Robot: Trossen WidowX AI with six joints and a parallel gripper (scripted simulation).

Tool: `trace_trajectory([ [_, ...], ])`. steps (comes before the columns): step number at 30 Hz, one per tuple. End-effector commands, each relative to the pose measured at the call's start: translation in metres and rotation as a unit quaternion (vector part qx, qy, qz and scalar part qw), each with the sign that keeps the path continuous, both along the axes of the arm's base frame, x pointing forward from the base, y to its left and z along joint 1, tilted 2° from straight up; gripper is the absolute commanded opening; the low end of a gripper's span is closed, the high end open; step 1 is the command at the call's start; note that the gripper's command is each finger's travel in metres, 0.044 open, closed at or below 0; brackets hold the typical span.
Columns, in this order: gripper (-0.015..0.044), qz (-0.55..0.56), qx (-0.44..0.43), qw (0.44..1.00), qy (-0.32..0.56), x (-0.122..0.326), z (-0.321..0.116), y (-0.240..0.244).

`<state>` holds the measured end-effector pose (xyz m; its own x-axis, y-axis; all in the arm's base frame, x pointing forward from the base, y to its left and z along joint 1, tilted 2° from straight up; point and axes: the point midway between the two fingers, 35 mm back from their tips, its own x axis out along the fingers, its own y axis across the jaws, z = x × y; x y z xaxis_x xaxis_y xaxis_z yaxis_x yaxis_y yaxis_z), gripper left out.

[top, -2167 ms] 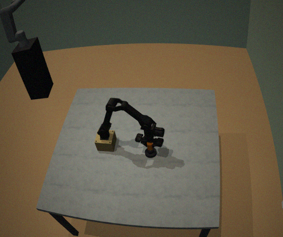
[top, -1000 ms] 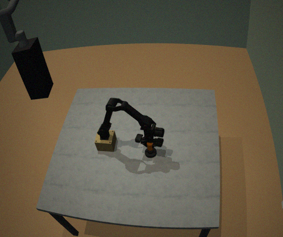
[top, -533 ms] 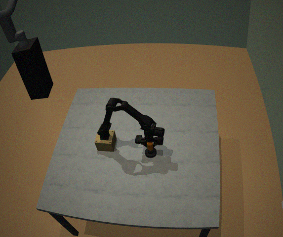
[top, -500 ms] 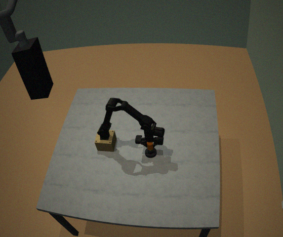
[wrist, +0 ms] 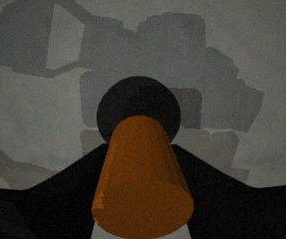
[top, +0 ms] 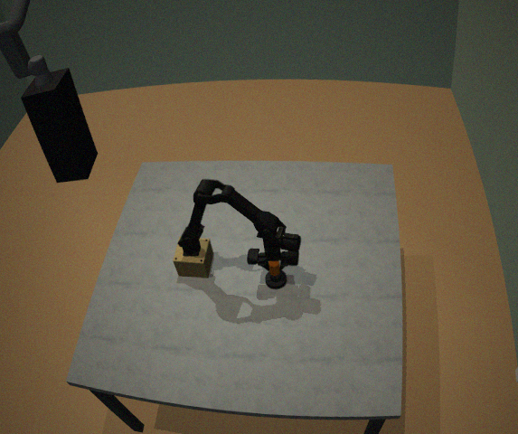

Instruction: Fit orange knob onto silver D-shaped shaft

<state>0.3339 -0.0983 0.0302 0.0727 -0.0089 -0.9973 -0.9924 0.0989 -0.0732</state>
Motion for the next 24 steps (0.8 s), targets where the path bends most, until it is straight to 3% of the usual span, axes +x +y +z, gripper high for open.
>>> trace_trajectory([
  [1, 0.0000, 0.003, 0.001, 1.000, -0.002, 0.0012, -0.0011, 0.0002],
  [7, 0.0000, 0.016, 0.000, 1.000, -0.002, 0.0013, 0.0030, 0.0002],
  [13, 0.0000, 0.107, -0.007, 0.994, -0.001, 0.0006, 0.0031, 0.0006],
  [24, 0.0000, 0.107, -0.007, 0.994, -0.001, 0.0019, -0.0007, 0.0001],
])
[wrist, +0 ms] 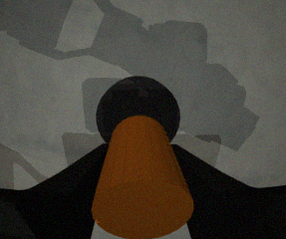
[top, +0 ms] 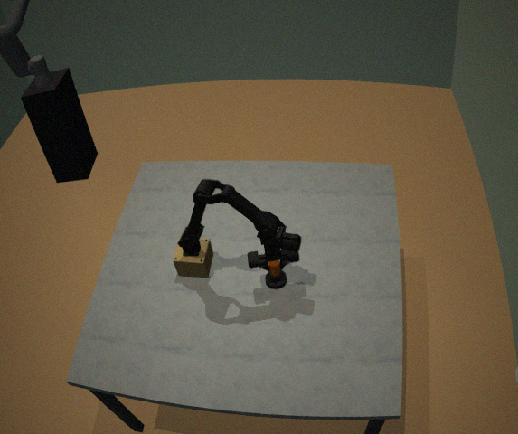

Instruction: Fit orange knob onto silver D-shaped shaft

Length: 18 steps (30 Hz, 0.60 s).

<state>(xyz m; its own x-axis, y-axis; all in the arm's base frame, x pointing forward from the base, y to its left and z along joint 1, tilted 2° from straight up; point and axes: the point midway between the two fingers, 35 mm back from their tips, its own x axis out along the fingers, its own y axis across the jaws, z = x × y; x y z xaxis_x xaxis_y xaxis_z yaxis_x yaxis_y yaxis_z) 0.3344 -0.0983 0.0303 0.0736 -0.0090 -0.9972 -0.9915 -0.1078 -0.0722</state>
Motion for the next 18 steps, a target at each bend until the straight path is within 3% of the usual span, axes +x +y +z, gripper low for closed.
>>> trace_trajectory([
  [1, 0.0000, 0.004, 0.001, 1.000, -0.001, 0.0015, -0.0011, 0.0000],
  [18, 0.0000, 0.004, 0.001, 1.000, -0.001, 0.0004, -0.0017, 0.0000],
])
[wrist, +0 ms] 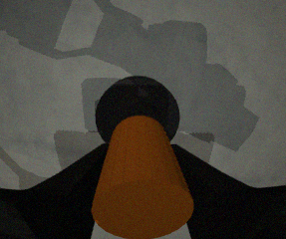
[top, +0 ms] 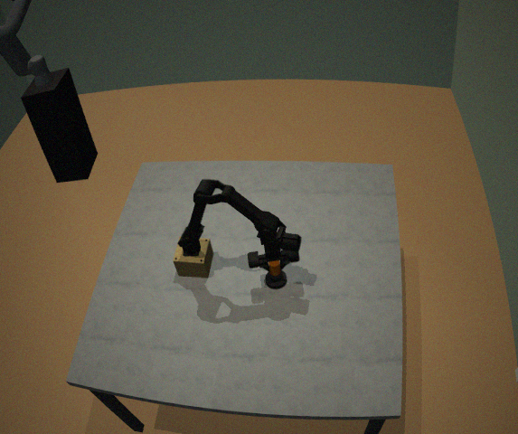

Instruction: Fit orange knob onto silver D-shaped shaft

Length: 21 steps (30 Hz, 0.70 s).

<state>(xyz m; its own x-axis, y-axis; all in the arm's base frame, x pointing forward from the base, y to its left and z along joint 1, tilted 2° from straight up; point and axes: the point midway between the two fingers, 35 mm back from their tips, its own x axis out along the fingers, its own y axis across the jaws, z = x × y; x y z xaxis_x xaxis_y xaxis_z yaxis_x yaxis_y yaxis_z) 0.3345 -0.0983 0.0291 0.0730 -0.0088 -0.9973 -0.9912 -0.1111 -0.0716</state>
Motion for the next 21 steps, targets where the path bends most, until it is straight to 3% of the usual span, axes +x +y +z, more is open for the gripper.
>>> trace_trajectory([
  [1, 0.0000, 0.003, 0.001, 1.000, -0.001, 0.0003, -0.0005, 0.0000],
  [10, 0.0000, 0.007, 0.000, 1.000, -0.001, -0.0008, 0.0047, 0.0001],
  [16, 0.0000, 0.102, -0.007, 0.995, -0.001, 0.0009, 0.0063, -0.0003],
  [21, 0.0000, 0.107, -0.007, 0.994, -0.001, 0.0024, 0.0042, -0.0002],
])
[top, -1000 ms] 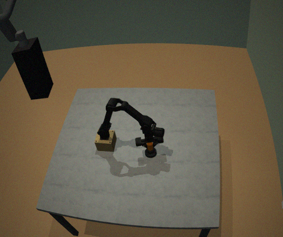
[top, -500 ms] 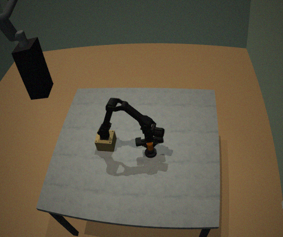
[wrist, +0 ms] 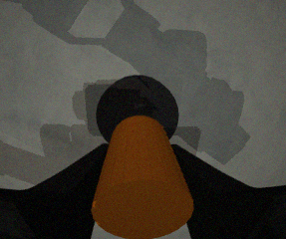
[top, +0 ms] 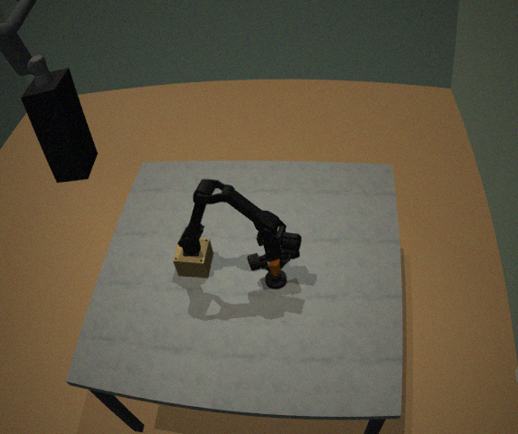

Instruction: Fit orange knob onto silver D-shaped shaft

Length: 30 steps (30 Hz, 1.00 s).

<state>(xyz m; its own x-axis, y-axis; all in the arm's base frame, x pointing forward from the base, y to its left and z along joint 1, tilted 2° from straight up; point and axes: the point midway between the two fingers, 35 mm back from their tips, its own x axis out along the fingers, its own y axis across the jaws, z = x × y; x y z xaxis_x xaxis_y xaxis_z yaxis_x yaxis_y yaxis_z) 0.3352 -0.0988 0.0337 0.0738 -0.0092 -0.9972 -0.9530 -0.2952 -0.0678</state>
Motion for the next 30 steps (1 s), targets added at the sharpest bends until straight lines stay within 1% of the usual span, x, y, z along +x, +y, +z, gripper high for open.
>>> trace_trajectory([
  [1, 0.0000, 0.013, 0.000, 1.000, -0.001, 0.0014, -0.0011, 0.0005],
  [16, 0.0000, 0.013, 0.000, 1.000, -0.001, -0.0001, -0.0030, 0.0007],
  [18, 0.0000, 0.026, -0.001, 1.000, -0.001, -0.0001, -0.0026, 0.0007],
  [23, 0.0000, 0.112, -0.007, 0.994, 0.000, 0.0000, -0.0001, 0.0006],
  [30, 0.0000, 0.117, -0.008, 0.993, 0.000, -0.0001, -0.0030, 0.0007],
])
